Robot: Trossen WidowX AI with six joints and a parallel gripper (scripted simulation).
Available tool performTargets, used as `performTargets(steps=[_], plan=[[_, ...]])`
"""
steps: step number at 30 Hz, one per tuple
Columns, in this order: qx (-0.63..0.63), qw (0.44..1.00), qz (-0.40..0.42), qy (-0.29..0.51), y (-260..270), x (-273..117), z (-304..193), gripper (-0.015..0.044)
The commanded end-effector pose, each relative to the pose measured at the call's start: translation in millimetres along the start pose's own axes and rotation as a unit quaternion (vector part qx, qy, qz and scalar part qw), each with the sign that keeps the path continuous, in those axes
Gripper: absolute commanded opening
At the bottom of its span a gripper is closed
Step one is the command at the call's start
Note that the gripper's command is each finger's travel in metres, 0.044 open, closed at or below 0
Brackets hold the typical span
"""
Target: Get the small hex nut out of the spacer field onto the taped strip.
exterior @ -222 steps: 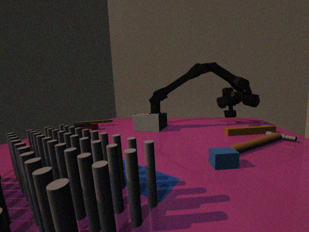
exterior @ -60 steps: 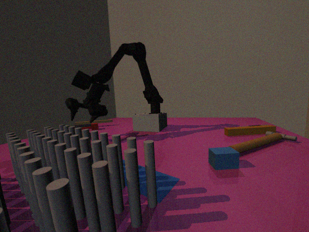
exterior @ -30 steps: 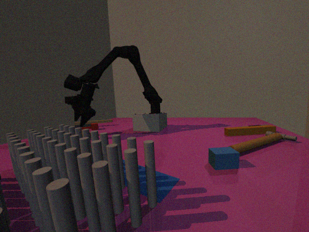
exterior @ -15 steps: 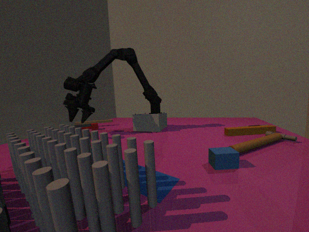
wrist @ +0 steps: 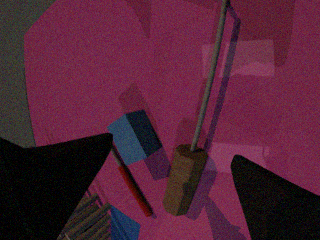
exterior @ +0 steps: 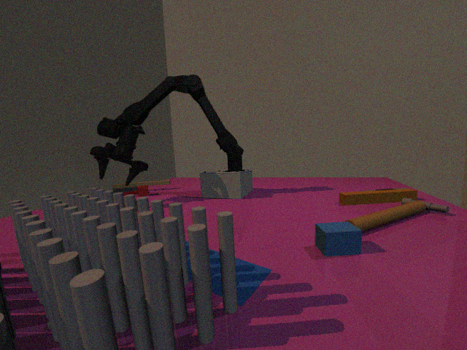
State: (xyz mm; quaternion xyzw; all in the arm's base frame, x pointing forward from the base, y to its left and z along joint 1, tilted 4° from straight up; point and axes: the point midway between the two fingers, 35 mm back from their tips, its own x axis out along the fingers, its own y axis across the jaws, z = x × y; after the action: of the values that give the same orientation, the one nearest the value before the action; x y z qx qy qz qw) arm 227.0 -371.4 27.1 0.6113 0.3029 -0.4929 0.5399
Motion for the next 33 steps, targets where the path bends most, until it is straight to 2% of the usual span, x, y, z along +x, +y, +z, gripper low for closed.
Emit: performTargets(steps=[1,4,15,33], plan=[[0.008,1.000,0.003,0.002,1,-1,0,0.0361],[0.008,1.000,0.003,0.002,1,-1,0,0.0282],[0.008,1.000,0.003,0.002,1,0,0,0.0280],[0.008,1.000,0.003,0.002,-11,28,1,0.0280]])
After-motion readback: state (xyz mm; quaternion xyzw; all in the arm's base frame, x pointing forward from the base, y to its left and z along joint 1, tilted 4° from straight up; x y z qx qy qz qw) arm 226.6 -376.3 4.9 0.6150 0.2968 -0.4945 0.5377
